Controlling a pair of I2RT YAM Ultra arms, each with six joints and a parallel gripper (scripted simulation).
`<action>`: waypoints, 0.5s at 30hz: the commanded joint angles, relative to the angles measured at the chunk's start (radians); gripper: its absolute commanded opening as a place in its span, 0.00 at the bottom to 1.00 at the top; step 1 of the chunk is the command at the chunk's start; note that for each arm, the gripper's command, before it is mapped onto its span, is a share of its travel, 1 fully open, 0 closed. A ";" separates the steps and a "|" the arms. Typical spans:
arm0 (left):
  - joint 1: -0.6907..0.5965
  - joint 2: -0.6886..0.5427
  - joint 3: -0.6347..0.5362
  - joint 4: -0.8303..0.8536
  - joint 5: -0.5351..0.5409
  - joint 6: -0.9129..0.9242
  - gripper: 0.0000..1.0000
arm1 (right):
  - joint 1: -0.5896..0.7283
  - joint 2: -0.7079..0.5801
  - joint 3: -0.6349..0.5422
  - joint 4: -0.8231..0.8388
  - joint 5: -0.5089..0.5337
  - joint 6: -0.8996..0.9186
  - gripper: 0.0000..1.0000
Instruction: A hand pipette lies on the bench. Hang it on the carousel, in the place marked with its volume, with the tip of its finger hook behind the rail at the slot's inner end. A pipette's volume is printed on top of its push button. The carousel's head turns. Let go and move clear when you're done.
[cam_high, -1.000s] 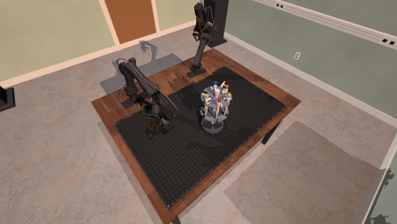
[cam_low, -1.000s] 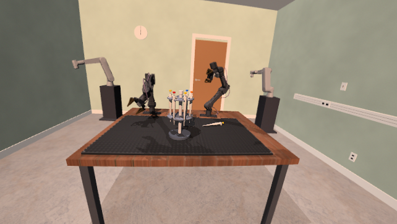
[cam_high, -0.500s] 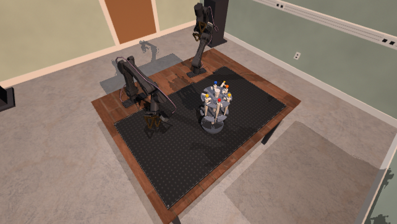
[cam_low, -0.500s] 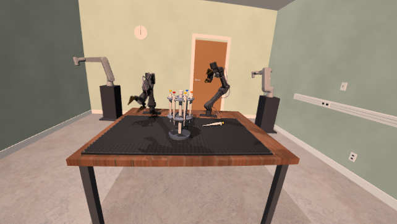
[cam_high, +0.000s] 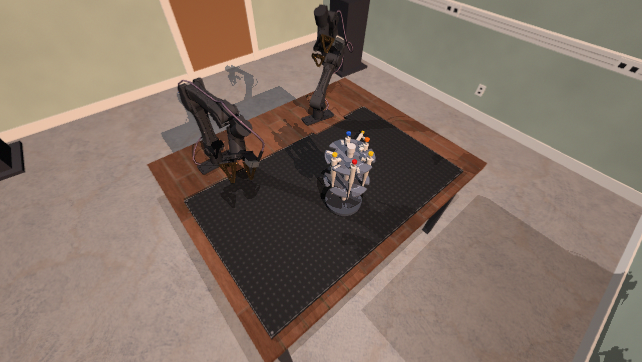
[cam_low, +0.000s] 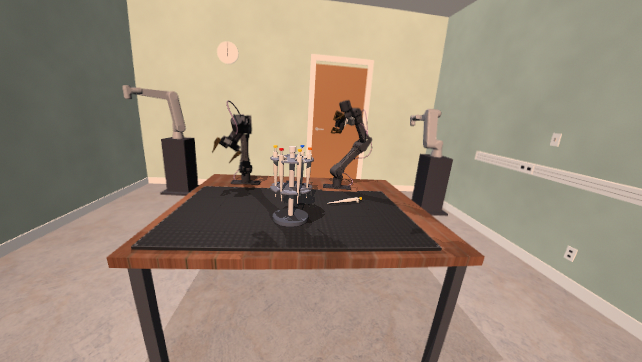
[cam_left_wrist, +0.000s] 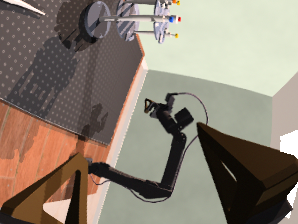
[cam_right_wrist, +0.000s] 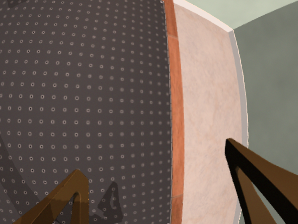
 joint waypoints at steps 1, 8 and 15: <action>-0.014 -0.014 -0.016 0.001 -0.016 -0.002 1.00 | -0.008 -0.084 0.046 -0.119 -0.076 0.090 1.00; -0.015 -0.014 -0.017 0.002 -0.017 -0.002 1.00 | 0.000 -0.193 0.085 -0.263 -0.162 0.192 1.00; -0.016 -0.015 -0.017 0.002 -0.017 -0.002 1.00 | 0.003 -0.268 0.117 -0.369 -0.235 0.265 1.00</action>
